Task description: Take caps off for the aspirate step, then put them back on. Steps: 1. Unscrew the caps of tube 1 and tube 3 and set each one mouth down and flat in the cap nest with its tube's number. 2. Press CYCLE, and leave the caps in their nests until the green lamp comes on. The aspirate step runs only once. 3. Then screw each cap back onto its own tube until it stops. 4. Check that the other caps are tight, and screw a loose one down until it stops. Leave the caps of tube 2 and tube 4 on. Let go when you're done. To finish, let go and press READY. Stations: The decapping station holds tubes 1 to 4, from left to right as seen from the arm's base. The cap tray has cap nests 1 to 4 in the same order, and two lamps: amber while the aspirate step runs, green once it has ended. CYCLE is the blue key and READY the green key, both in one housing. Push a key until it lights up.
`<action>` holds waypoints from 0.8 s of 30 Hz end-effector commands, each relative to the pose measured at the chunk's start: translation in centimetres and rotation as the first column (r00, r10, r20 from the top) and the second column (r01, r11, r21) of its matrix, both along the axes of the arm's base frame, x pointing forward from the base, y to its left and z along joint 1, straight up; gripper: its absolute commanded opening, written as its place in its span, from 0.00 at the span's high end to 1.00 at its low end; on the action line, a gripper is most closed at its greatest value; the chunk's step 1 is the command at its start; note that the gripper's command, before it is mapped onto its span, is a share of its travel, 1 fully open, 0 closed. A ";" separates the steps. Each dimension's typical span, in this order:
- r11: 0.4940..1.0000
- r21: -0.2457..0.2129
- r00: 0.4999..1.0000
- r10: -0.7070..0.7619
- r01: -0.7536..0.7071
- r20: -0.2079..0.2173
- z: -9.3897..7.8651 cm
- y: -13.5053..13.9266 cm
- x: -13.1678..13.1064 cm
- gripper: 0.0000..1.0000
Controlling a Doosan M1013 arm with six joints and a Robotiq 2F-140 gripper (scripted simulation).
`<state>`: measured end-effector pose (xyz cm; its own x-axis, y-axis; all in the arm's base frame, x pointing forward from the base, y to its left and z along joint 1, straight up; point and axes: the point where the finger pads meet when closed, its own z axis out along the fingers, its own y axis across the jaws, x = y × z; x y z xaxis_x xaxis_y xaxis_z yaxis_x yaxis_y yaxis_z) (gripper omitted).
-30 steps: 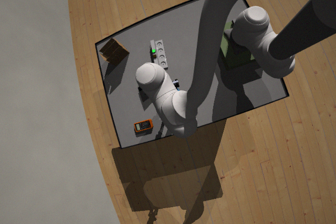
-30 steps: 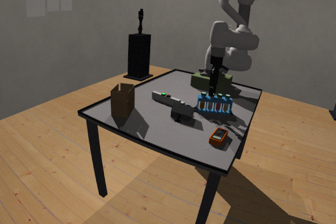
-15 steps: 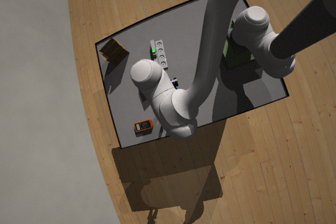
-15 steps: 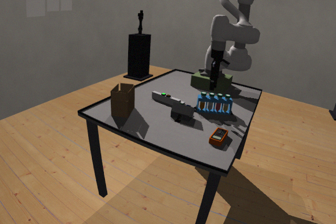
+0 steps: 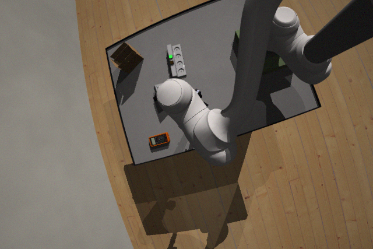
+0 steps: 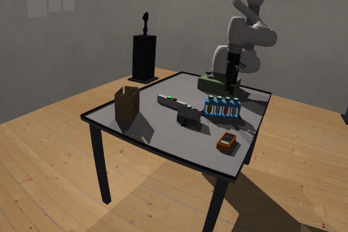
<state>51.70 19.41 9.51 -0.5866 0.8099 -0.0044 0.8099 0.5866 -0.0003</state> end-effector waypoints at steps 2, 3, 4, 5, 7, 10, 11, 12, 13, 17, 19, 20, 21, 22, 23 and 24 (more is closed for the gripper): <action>1.000 0.005 1.000 0.004 -0.004 -0.001 -0.8 0.0 0.0 0.59; 1.000 0.005 1.000 0.004 -0.004 -0.001 -1.1 0.0 0.0 0.59; 1.000 0.005 1.000 0.004 -0.004 -0.001 -1.1 0.0 0.0 0.59; 1.000 0.005 1.000 0.004 -0.004 -0.001 -1.1 0.0 0.0 0.59; 1.000 0.005 1.000 0.004 -0.004 -0.001 -1.7 0.0 0.0 0.59; 1.000 0.005 1.000 0.004 -0.004 -0.001 -2.6 0.0 0.0 0.59; 1.000 0.005 1.000 0.004 -0.004 -0.001 -2.9 0.0 0.0 0.59; 1.000 0.005 1.000 0.004 -0.004 -0.001 -3.2 0.0 0.0 0.59; 1.000 0.005 1.000 0.004 -0.004 -0.001 -3.5 0.0 0.0 0.59; 1.000 0.005 1.000 0.004 -0.004 -0.001 -3.5 0.0 0.0 0.59; 1.000 0.005 1.000 0.004 -0.004 -0.001 -3.6 0.0 0.0 0.59; 1.000 0.005 1.000 0.004 -0.004 -0.001 -3.6 0.0 0.0 0.59; 1.000 0.005 1.000 0.004 -0.004 -0.001 -3.6 0.0 0.0 0.59; 1.000 0.005 1.000 0.004 -0.004 -0.001 -3.6 0.0 0.0 0.59; 1.000 0.005 1.000 0.004 -0.004 -0.001 -3.7 0.0 0.0 0.59; 1.000 0.005 1.000 0.004 -0.004 -0.001 -3.7 0.0 0.0 0.59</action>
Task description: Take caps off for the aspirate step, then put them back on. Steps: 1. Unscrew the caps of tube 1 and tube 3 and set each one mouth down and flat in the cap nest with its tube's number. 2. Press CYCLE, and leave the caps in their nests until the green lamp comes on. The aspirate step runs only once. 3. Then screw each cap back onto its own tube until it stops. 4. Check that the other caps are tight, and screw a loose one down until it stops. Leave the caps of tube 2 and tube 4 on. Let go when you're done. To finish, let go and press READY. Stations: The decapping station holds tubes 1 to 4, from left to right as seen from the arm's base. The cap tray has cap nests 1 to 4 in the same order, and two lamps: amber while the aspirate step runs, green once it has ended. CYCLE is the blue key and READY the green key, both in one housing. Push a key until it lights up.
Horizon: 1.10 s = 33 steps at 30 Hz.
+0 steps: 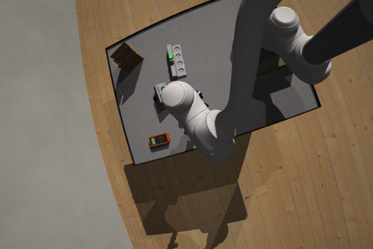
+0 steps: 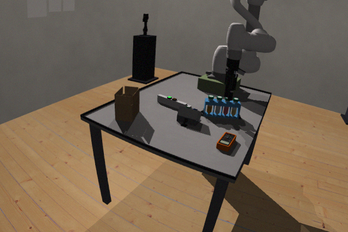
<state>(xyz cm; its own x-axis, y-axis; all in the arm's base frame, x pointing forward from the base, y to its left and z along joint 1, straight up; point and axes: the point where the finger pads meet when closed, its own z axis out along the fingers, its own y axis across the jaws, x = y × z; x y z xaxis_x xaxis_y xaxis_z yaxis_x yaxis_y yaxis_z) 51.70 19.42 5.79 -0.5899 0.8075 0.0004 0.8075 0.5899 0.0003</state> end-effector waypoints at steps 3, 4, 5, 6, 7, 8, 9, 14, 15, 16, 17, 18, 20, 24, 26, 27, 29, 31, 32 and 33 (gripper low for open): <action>1.000 0.001 1.000 0.000 0.000 0.001 -0.2 0.0 0.0 0.59; 1.000 0.001 1.000 0.000 0.000 0.001 -0.2 0.0 0.0 0.59; 1.000 0.001 1.000 0.000 0.000 0.001 -0.3 0.0 0.0 0.59; 1.000 0.001 1.000 0.000 0.000 0.001 -0.3 0.0 0.0 0.59; 1.000 0.001 1.000 0.000 0.000 0.001 -0.4 0.0 0.0 0.59; 1.000 0.001 1.000 0.000 0.000 0.001 -0.4 0.0 0.0 0.59; 1.000 0.001 1.000 0.000 0.000 0.001 -0.5 0.0 0.0 0.59; 1.000 0.001 1.000 0.000 0.000 0.001 -0.7 0.0 0.0 0.59; 1.000 0.001 1.000 0.000 0.000 0.001 -0.7 0.0 0.0 0.59; 1.000 0.001 1.000 0.000 0.000 0.001 -0.7 0.0 0.0 0.59; 1.000 0.001 1.000 0.000 0.000 0.001 -0.8 0.0 0.0 0.59; 1.000 0.001 1.000 0.000 0.000 0.001 -0.8 0.0 0.0 0.59; 1.000 0.001 1.000 0.000 0.000 0.001 -0.7 0.0 0.0 0.70; 1.000 0.001 1.000 0.000 0.000 0.001 -0.7 0.0 0.0 0.70; 1.000 0.001 1.000 0.000 0.000 0.001 -0.7 0.0 0.0 0.70; 1.000 0.001 1.000 0.000 0.000 0.001 -0.7 0.0 0.0 0.70; 1.000 0.001 1.000 0.000 0.000 0.001 -0.7 0.0 0.0 0.70; 1.000 0.001 1.000 0.000 0.000 0.001 -0.7 0.0 0.0 0.70; 1.000 0.001 1.000 0.000 0.000 0.001 -0.7 0.0 0.0 0.70; 1.000 0.001 1.000 0.000 0.000 0.001 -0.7 0.0 0.0 0.70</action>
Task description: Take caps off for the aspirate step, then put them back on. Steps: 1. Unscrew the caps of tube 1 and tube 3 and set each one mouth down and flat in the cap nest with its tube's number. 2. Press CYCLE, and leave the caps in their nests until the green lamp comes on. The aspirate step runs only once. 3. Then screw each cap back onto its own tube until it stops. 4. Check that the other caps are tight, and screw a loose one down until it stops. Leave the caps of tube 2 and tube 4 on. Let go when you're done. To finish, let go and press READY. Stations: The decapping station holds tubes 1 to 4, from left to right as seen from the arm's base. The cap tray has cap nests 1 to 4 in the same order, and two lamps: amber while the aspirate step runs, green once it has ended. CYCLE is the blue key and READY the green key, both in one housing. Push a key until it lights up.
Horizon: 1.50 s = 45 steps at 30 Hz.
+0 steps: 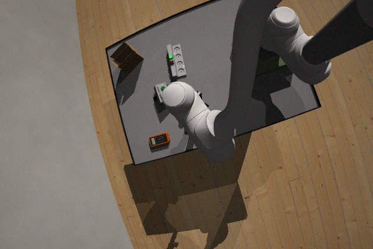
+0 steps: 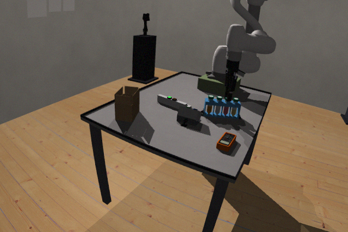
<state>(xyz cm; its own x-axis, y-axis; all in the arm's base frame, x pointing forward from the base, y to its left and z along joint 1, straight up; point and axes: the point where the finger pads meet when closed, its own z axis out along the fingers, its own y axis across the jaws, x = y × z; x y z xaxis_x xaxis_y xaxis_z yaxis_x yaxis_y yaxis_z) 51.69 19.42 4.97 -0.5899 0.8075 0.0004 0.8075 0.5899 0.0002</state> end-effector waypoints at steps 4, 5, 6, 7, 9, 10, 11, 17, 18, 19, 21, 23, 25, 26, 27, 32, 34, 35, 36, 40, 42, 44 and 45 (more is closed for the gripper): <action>0.997 0.001 0.997 -0.080 0.080 0.001 0.1 0.0 0.0 0.70; 0.995 0.001 0.995 -0.100 0.100 0.001 0.1 0.0 0.0 0.70; 0.993 0.001 0.993 -0.120 0.120 0.001 0.1 0.0 0.0 0.70; 0.990 0.001 0.990 -0.140 0.140 0.001 0.1 0.0 0.0 0.70; 0.984 0.001 0.984 -0.179 0.179 0.001 0.1 0.0 0.0 0.70; 0.980 0.001 0.980 -0.199 0.199 0.001 0.1 0.0 0.0 0.70; 0.976 0.001 0.976 -0.218 0.218 0.001 0.1 0.0 0.0 0.70; 0.955 0.001 0.955 -0.296 0.296 0.001 0.1 0.0 0.0 0.70; 0.949 0.001 0.949 -0.315 0.315 0.001 0.1 0.0 0.0 0.70; 0.943 0.001 0.943 -0.334 0.334 0.001 0.1 0.0 0.0 0.70; 0.929 0.001 0.929 -0.371 0.371 0.001 0.1 0.0 0.0 0.70; 0.913 0.001 0.913 -0.408 0.408 0.001 0.1 0.0 0.0 0.70; 0.896 0.001 0.896 -0.444 0.444 0.000 0.1 0.0 0.0 0.70; 0.887 0.001 0.887 -0.462 0.462 0.000 0.1 0.0 0.0 0.70; 0.883 0.001 0.883 -0.470 0.470 0.000 0.1 0.0 0.0 0.70; 0.883 0.001 0.883 -0.470 0.470 0.000 0.1 0.0 0.0 0.59; 0.883 0.001 0.883 -0.470 0.470 0.000 0.1 0.0 0.0 0.59; 0.883 0.001 0.883 -0.470 0.470 0.000 0.1 0.0 0.0 0.59; 0.883 0.001 0.883 -0.470 0.470 0.000 0.1 0.0 0.0 0.59; 0.883 0.001 0.883 -0.470 0.470 0.000 0.1 0.0 0.0 0.59; 0.883 0.001 0.883 -0.470 0.470 0.000 0.4 0.0 0.0 0.59; 0.883 0.001 0.883 -0.470 0.470 0.000 1.0 0.0 0.0 0.59; 0.883 0.001 0.883 -0.470 0.470 0.000 1.3 0.0 0.0 0.59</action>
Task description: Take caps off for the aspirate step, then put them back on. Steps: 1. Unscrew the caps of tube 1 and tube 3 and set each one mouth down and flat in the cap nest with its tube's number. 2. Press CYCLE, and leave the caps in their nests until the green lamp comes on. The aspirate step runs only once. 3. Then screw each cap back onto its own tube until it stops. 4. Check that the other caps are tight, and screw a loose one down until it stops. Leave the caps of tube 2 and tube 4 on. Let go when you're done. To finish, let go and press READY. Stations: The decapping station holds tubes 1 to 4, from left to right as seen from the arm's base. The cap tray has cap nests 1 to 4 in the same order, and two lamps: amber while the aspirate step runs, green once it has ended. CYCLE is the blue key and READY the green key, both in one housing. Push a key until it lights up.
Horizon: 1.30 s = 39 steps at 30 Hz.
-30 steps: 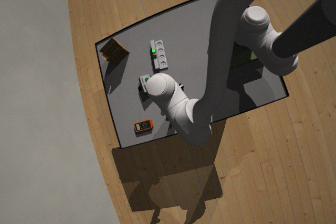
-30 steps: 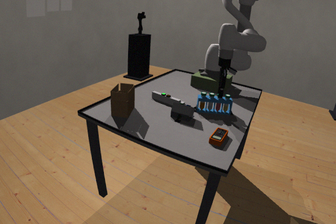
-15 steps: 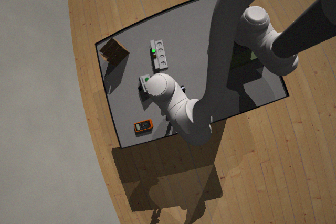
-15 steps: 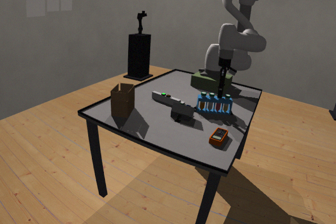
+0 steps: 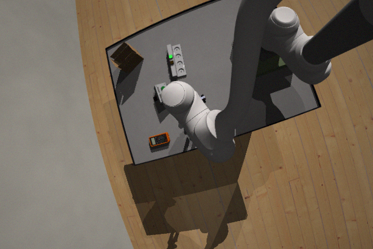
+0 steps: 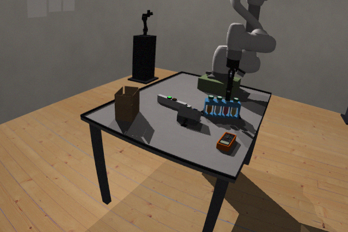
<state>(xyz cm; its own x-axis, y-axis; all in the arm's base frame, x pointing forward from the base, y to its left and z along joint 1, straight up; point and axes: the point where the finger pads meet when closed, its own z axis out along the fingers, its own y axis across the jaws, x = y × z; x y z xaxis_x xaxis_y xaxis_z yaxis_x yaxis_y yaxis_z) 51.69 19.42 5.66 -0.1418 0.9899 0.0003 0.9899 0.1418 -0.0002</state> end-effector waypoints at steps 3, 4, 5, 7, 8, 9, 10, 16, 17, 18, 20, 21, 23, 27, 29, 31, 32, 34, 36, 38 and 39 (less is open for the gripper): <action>1.000 0.001 1.000 0.000 0.000 0.001 1.5 0.0 0.1 0.59; 1.000 0.001 1.000 0.000 0.000 0.001 1.5 0.0 0.1 0.59; 1.000 0.001 1.000 0.000 0.000 0.001 1.5 0.0 0.1 0.59; 1.000 0.001 1.000 0.000 0.000 0.001 2.1 0.0 0.0 0.59; 1.000 0.001 1.000 0.000 0.000 0.001 2.4 0.0 0.1 0.59; 1.000 0.001 1.000 0.000 0.000 0.001 2.7 0.0 0.1 0.59; 1.000 0.001 1.000 0.000 0.000 0.001 3.0 0.0 0.1 0.59; 0.986 0.001 0.986 0.166 -0.166 0.002 3.9 -1.5 0.7 0.59; 0.969 0.001 0.969 0.247 -0.247 0.002 3.9 -2.3 1.0 0.59; 0.952 0.000 0.952 0.306 -0.306 0.002 3.9 -3.0 1.3 0.59; 0.922 0.000 0.922 0.386 -0.386 0.002 3.9 -3.8 1.6 0.59; 0.922 0.000 0.922 0.386 -0.386 0.002 3.9 -3.8 1.6 0.59; 0.883 0.000 0.883 0.469 -0.469 0.002 3.9 -4.6 1.9 0.59; 0.883 0.000 0.883 0.469 -0.469 0.002 3.9 -7.7 3.2 0.59; 0.883 0.000 0.883 0.469 -0.469 0.002 3.9 -9.3 3.8 0.59; 0.883 0.000 0.883 0.469 -0.469 0.002 3.9 -9.6 4.0 0.59; 0.883 0.000 0.883 0.469 -0.469 0.002 3.9 -9.6 4.0 0.59; 0.883 0.000 0.883 0.469 -0.469 0.002 3.9 -9.6 4.0 0.59; 0.883 0.000 0.883 0.469 -0.469 0.002 3.6 -9.6 4.0 0.59; 0.883 0.000 0.883 0.469 -0.469 0.002 3.3 -9.6 4.0 0.59; 0.883 0.000 0.883 0.469 -0.469 0.002 3.3 -9.6 4.0 0.59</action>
<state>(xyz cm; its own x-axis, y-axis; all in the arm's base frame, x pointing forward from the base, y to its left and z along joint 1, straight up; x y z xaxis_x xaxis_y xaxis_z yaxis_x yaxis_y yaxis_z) 55.60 9.79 8.97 -0.5900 0.8074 0.0006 0.8074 0.5900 -0.0003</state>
